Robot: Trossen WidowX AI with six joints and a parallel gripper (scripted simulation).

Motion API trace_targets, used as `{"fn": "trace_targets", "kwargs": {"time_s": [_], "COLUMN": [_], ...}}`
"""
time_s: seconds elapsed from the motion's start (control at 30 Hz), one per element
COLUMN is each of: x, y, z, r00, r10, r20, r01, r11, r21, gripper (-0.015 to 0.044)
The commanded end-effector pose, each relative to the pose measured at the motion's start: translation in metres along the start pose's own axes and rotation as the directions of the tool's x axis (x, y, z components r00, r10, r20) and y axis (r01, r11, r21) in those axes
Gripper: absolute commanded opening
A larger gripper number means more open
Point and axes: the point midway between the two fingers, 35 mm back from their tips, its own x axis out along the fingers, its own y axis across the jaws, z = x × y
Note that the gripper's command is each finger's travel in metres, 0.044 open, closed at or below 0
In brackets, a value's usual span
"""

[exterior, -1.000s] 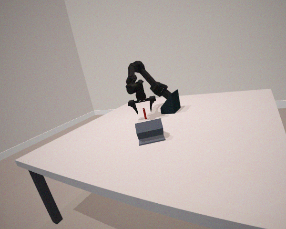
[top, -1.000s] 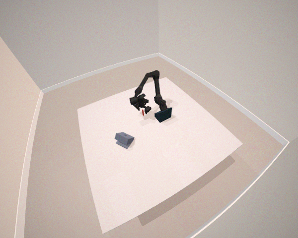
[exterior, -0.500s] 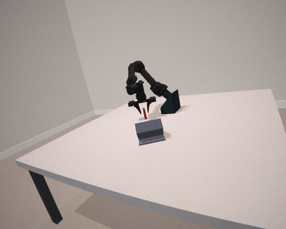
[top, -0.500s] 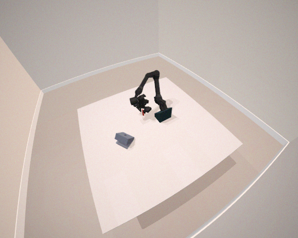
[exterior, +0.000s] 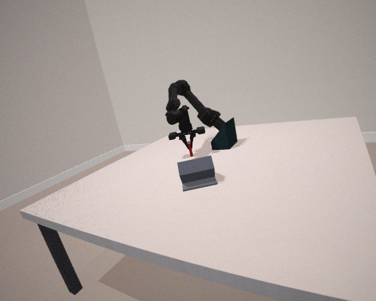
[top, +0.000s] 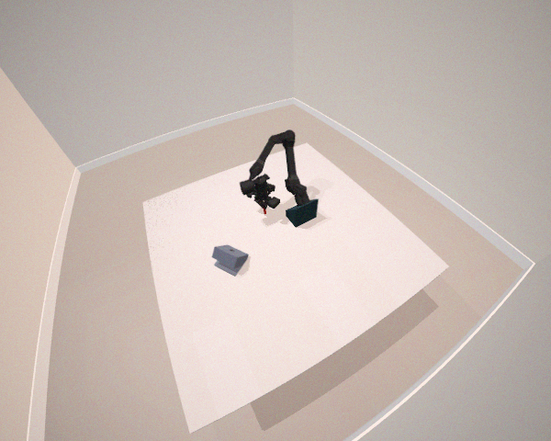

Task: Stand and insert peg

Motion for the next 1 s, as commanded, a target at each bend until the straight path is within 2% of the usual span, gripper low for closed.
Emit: {"fn": "trace_targets", "kwargs": {"time_s": [0.0, 0.77, 0.97], "x": [-0.006, -0.074, -0.077], "y": [0.001, -0.003, -0.004], "z": [-0.002, -0.006, -0.008], "r00": [1.000, 1.000, 1.000], "r10": [-0.002, -0.002, -0.005], "r20": [-0.004, 0.000, -0.008], "r01": [0.002, 0.002, 0.004], "r11": [1.000, 1.000, 1.000], "r21": [0.002, -0.003, -0.006], "gripper": [0.0000, 0.0000, 0.0000]}}
